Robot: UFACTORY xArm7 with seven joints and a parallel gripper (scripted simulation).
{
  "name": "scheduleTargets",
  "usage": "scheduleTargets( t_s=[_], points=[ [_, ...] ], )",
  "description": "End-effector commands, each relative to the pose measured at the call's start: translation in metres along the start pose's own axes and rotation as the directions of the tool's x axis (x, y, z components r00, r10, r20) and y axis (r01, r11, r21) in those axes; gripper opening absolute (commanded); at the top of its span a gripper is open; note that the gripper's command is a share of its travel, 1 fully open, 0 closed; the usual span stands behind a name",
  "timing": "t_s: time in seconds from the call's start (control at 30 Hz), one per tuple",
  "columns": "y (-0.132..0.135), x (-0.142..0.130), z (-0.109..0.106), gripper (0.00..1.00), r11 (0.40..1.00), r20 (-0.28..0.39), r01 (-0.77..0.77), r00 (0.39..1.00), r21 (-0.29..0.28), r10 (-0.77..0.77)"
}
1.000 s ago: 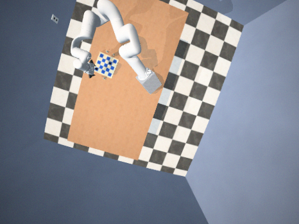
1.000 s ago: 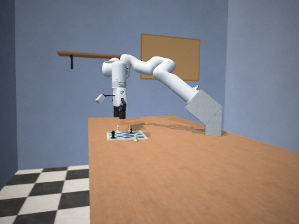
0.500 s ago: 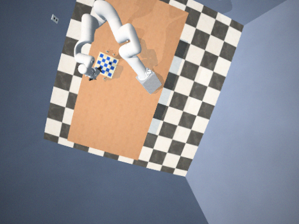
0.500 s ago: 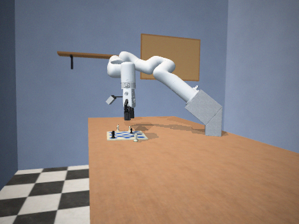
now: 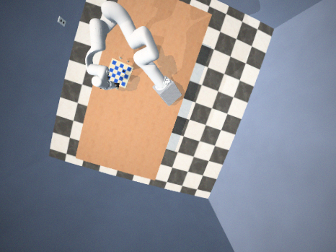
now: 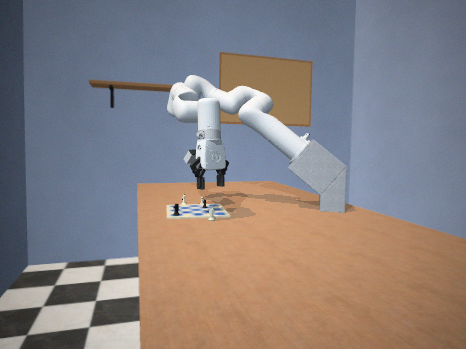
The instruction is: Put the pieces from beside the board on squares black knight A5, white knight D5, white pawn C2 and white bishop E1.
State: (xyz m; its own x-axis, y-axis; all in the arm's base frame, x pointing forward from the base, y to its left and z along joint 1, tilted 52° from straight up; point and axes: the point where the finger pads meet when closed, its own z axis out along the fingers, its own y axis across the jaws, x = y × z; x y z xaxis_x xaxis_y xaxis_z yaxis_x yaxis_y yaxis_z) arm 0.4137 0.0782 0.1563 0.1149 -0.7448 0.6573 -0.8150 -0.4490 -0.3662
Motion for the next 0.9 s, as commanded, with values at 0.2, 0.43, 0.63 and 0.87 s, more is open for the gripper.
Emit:
scheduleTargets(
  t_s=[0.2,0.43,0.63,0.87],
  points=[
    [0.0004,-0.0032,-0.0003,0.37,0.975,-0.04,-0.221,0.974,0.025,0.221],
    [0.0004,-0.0032,-0.0003,0.37,0.975,-0.04,-0.221,0.974,0.025,0.221],
    [0.0004,-0.0032,-0.0003,0.37,0.975,-0.04,-0.221,0.974,0.025,0.221],
    [0.0004,-0.0032,-0.0003,0.37,0.975,-0.04,-0.221,0.974,0.025,0.221]
  ],
)
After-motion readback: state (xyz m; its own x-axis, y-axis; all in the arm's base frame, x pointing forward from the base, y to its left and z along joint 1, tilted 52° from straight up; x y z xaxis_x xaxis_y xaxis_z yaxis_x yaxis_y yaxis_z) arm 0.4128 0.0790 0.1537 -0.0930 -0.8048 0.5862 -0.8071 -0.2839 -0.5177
